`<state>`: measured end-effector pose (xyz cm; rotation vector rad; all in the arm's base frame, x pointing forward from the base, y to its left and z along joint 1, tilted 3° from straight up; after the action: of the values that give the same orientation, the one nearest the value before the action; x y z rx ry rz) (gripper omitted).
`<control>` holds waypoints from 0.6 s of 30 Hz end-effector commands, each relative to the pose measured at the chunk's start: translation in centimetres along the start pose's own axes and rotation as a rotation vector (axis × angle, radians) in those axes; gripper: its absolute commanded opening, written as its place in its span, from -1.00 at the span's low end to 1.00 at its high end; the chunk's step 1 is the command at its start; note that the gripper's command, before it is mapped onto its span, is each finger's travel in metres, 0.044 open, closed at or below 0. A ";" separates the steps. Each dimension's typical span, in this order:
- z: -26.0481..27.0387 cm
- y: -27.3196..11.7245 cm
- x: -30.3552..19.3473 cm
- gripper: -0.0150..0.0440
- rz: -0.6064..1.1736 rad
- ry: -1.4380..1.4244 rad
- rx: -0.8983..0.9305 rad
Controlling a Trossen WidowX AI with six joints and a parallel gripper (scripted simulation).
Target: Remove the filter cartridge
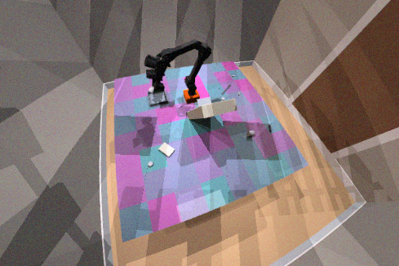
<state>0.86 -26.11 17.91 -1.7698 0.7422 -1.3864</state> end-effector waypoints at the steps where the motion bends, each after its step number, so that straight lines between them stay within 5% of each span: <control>1: -1.4 1.1 -1.1 -0.49 0.001 0.059 -0.028; 18: -5.3 4.5 -5.2 -0.49 0.005 0.233 -0.120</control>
<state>-5.41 -25.38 12.91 -1.7235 0.9653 -1.5793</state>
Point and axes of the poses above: the point midway between the two fingers, 35 mm back from their tips, its own y axis out along the fingers, its own z axis across the jaws, x = y × z, the point moved 2 cm from there along -y, back along the fingers, and after that the axes turned 10 degrees about -y, right-handed, at the moved point
